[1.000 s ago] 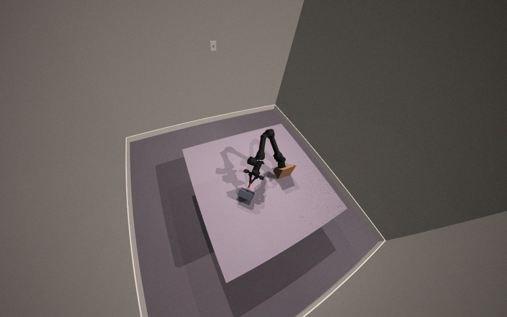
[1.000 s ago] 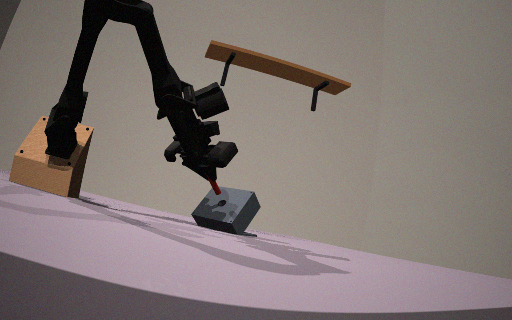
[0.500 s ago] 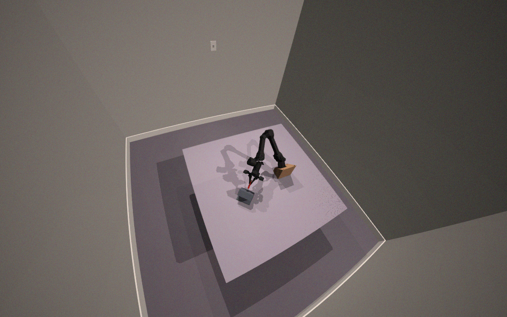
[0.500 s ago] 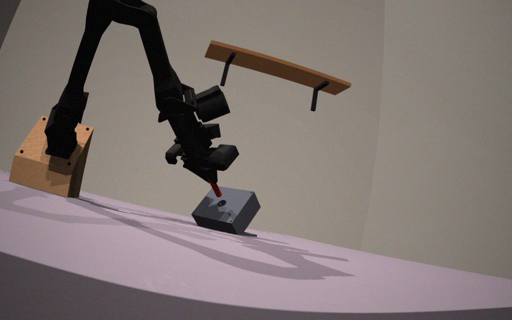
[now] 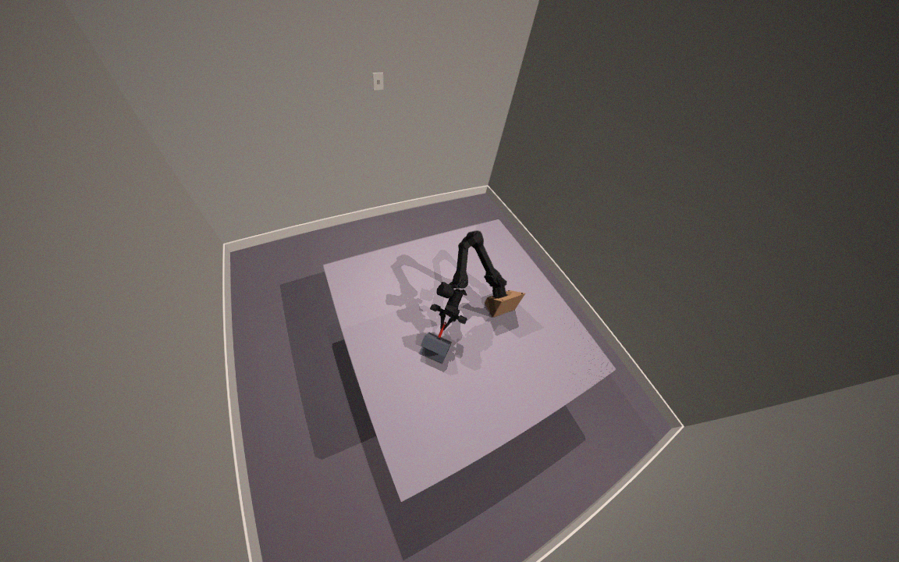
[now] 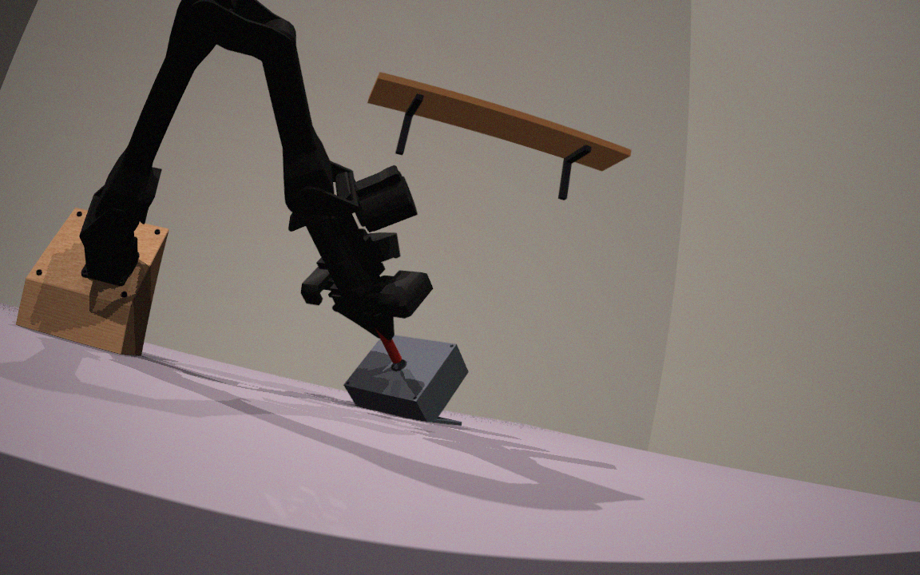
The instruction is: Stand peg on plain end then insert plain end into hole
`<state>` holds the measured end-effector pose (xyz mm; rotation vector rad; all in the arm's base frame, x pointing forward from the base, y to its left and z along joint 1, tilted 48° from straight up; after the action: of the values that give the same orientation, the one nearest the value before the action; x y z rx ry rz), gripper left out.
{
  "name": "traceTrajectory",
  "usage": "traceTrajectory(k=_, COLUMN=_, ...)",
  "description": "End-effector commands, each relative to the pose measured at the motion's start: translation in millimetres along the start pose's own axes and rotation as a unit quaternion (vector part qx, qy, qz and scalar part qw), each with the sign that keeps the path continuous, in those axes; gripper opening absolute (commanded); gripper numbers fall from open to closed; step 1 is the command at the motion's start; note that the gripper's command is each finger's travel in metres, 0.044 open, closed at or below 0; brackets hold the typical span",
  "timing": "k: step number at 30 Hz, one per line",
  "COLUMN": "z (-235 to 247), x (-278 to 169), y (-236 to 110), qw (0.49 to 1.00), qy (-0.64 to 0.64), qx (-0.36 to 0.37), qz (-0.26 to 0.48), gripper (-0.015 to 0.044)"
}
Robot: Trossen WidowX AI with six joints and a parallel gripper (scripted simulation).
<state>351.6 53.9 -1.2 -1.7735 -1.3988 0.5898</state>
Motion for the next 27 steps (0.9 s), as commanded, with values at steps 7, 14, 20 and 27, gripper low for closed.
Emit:
traceTrajectory(k=7, z=-0.2, x=0.2, y=-1.0, qw=1.000, qy=0.000, qx=0.000, qz=0.000, gripper=0.0000)
traceTrajectory(k=14, z=0.1, x=0.2, y=-0.4, qw=1.000, qy=0.000, qx=0.000, qz=0.000, gripper=0.0000)
traceTrajectory(k=20, z=1.0, x=0.2, y=2.0, qw=1.000, qy=0.000, qx=0.000, qz=0.000, gripper=0.0000)
traceTrajectory(k=27, z=3.0, x=-0.3, y=2.4, qw=1.000, qy=0.000, qx=0.000, qz=0.000, gripper=0.0000)
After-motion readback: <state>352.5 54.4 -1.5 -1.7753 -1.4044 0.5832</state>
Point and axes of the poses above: the point midway between the two fingers, 35 mm back from their tips, its own y axis out along the fingers, its own z axis across the jaws, x = y × z, the point moved 3 cm from there along -y, back along the fingers, and after that the axes turned 13 degrees about -y, right-handed, at the moved point
